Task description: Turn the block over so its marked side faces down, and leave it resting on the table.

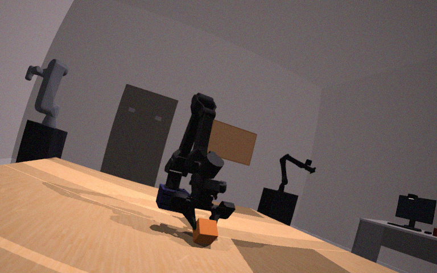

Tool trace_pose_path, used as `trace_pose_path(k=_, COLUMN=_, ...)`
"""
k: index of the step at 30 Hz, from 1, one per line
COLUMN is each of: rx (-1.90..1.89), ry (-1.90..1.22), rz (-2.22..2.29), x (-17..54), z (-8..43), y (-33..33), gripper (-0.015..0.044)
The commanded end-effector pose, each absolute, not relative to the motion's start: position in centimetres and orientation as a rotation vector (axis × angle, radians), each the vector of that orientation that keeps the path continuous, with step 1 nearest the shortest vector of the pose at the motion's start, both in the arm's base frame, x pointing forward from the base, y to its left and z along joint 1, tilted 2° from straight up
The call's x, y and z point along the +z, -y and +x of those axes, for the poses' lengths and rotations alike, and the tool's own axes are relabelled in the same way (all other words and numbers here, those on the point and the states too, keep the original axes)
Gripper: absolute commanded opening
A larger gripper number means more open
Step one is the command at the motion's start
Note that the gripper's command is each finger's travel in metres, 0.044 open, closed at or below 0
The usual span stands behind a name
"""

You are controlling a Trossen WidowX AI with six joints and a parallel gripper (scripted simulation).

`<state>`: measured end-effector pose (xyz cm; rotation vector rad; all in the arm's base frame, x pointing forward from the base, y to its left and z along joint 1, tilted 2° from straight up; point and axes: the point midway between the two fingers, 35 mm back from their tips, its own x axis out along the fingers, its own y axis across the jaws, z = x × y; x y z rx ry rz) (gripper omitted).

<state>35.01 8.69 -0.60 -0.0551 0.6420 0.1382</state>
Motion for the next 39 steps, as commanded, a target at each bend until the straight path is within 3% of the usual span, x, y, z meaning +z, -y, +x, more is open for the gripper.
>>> trace_pose_path(k=1, rx=0.135, ry=-0.622, rz=-0.062, x=-1.4, z=34.4, y=-8.5, gripper=0.0)
trace_pose_path(k=31, rx=0.136, ry=-0.444, rz=-0.046, x=-0.6, z=33.0, y=-8.1, gripper=0.0)
trace_pose_path(k=39, rx=0.136, ry=-0.444, rz=-0.046, x=-0.6, z=33.0, y=-8.1, gripper=0.021)
